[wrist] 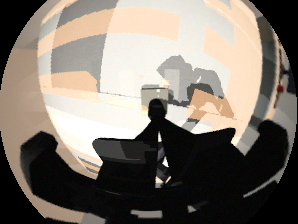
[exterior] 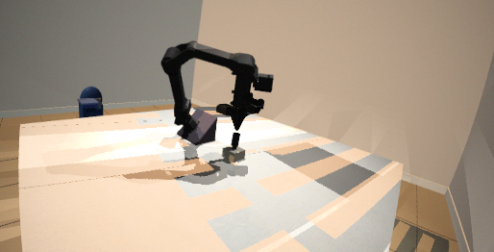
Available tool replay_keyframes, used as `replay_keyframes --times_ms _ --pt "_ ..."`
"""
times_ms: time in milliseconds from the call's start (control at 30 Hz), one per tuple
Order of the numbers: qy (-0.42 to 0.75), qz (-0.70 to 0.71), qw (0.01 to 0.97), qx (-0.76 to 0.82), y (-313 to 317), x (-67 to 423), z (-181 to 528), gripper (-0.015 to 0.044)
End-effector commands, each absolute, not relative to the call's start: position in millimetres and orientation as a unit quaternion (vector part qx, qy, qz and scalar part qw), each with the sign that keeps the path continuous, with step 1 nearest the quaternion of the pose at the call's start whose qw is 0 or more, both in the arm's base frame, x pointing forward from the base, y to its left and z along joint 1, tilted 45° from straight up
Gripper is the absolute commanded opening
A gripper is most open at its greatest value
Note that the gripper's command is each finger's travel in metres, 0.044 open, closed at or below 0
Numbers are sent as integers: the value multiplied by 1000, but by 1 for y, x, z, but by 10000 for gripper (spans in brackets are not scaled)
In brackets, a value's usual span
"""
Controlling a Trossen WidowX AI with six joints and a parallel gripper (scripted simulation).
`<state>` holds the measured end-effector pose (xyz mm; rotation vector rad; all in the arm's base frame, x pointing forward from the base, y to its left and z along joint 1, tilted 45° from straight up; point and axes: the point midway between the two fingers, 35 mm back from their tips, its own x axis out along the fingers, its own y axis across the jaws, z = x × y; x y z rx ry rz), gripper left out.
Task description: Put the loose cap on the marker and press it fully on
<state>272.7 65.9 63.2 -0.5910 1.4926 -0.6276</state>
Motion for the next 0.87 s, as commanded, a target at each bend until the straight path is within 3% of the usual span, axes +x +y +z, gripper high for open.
replay_keyframes --times_ms 0,267,833 --pt "644 -249 676 -258 106 274 101 0" --pt "641 -238 682 -259 120 271 117 0" --pt "641 -238 682 -259 120 271 117 440"
